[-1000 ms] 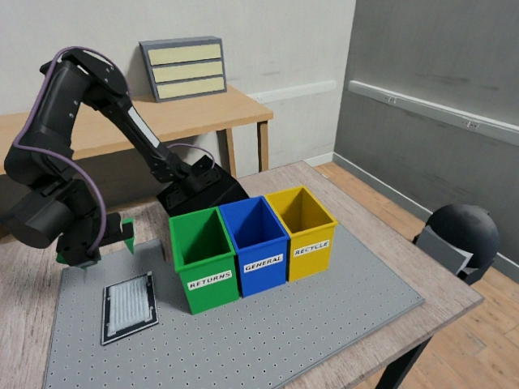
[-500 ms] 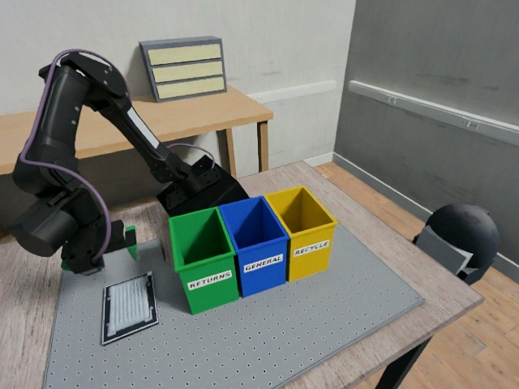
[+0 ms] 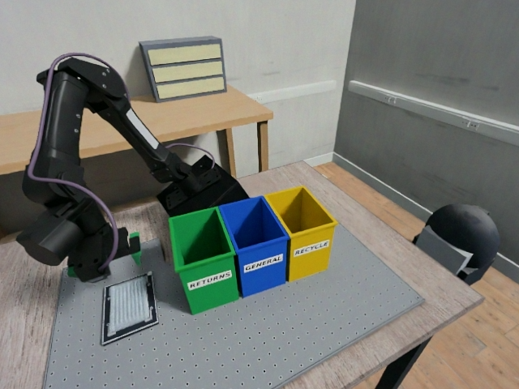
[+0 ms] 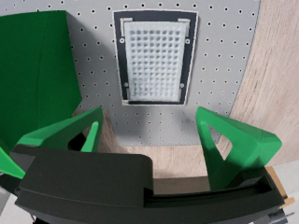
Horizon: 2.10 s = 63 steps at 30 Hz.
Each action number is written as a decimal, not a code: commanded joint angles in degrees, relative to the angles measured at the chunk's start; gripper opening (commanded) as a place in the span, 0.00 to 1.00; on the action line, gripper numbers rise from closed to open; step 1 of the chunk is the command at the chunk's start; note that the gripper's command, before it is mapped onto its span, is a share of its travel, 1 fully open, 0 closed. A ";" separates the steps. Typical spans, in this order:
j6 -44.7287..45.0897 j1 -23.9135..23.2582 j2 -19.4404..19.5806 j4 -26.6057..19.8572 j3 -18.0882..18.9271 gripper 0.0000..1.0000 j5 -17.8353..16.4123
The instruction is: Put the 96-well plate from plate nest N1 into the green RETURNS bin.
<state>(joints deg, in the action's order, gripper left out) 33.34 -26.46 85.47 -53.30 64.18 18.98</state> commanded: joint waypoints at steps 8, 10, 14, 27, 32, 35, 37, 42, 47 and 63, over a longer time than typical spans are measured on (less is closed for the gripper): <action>1.69 -0.86 1.16 5.54 -1.41 1.00 -1.05; 1.90 -1.07 1.78 5.83 -1.80 1.00 -1.13; 2.32 -1.49 2.55 7.39 -2.94 1.00 -1.25; 3.48 -2.59 4.48 11.65 -3.94 1.00 -1.63; 3.96 -3.06 4.87 13.51 -5.49 1.00 -1.77; 4.25 -3.41 6.12 14.66 -6.06 1.00 -1.87; 4.38 -3.62 6.33 15.16 -6.24 1.00 -1.90; 4.94 -3.89 6.52 17.76 -6.92 1.00 -2.07; 5.19 -4.49 8.14 18.99 -6.39 1.00 -2.17; 6.65 -5.57 11.62 24.25 -9.08 1.00 -2.67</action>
<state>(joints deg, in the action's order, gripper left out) 39.00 -32.18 96.40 -31.90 55.96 17.21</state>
